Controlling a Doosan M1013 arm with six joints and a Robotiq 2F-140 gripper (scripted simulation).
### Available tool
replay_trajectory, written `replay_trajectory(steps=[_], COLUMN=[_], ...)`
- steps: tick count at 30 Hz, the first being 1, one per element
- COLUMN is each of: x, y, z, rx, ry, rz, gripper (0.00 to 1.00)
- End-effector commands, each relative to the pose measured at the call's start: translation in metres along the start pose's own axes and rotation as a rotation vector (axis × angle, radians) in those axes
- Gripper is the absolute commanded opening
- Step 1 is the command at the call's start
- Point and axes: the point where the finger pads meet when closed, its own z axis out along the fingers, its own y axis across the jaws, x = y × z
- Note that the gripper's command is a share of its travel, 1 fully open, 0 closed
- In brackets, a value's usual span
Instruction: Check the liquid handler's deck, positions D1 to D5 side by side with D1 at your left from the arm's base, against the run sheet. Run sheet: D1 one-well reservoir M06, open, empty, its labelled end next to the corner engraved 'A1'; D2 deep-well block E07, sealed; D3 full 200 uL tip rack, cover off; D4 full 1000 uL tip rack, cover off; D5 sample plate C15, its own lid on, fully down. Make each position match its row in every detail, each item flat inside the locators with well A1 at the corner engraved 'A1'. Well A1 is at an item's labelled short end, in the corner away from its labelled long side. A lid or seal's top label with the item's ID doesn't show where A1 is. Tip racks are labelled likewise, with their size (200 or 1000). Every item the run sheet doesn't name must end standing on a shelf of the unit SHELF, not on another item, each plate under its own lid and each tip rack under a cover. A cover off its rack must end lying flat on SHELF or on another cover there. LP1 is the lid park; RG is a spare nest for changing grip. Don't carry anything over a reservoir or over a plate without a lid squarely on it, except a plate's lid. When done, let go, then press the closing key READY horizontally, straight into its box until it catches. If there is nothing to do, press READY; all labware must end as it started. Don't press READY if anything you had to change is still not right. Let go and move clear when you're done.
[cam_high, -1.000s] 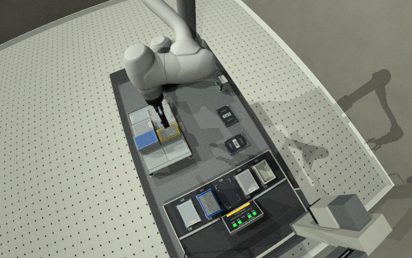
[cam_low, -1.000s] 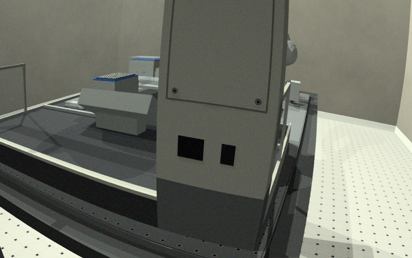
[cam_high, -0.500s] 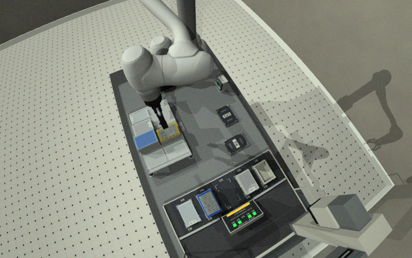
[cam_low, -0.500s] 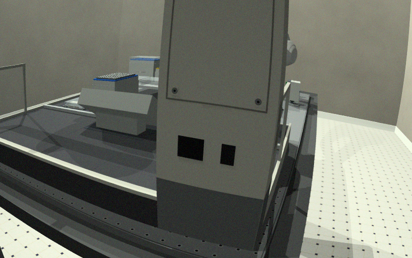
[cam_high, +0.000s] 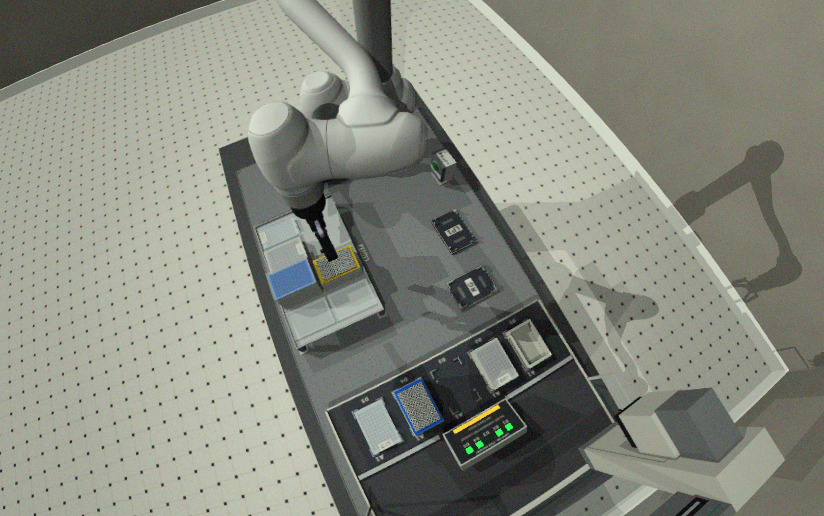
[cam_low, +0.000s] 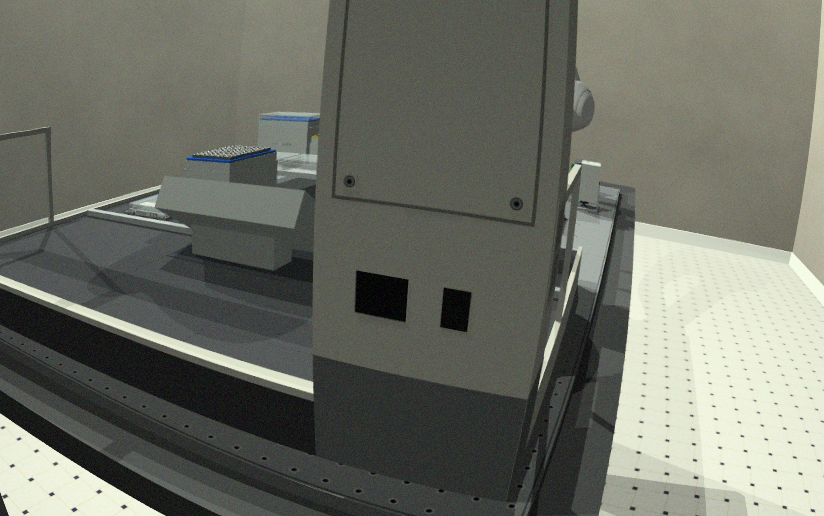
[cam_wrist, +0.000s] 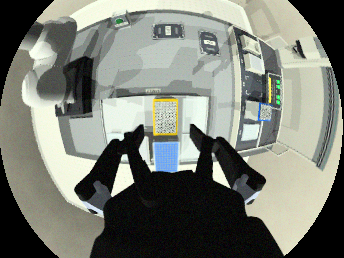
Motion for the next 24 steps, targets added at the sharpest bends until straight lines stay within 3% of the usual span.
replay_trajectory(steps=[1, 24], x=[0.0, 0.0], y=[0.0, 0.0], z=[0.003, 0.038], rx=[-0.001, -0.001], ry=[0.0, 0.0], rz=[0.0, 0.0], gripper=[0.66, 0.66])
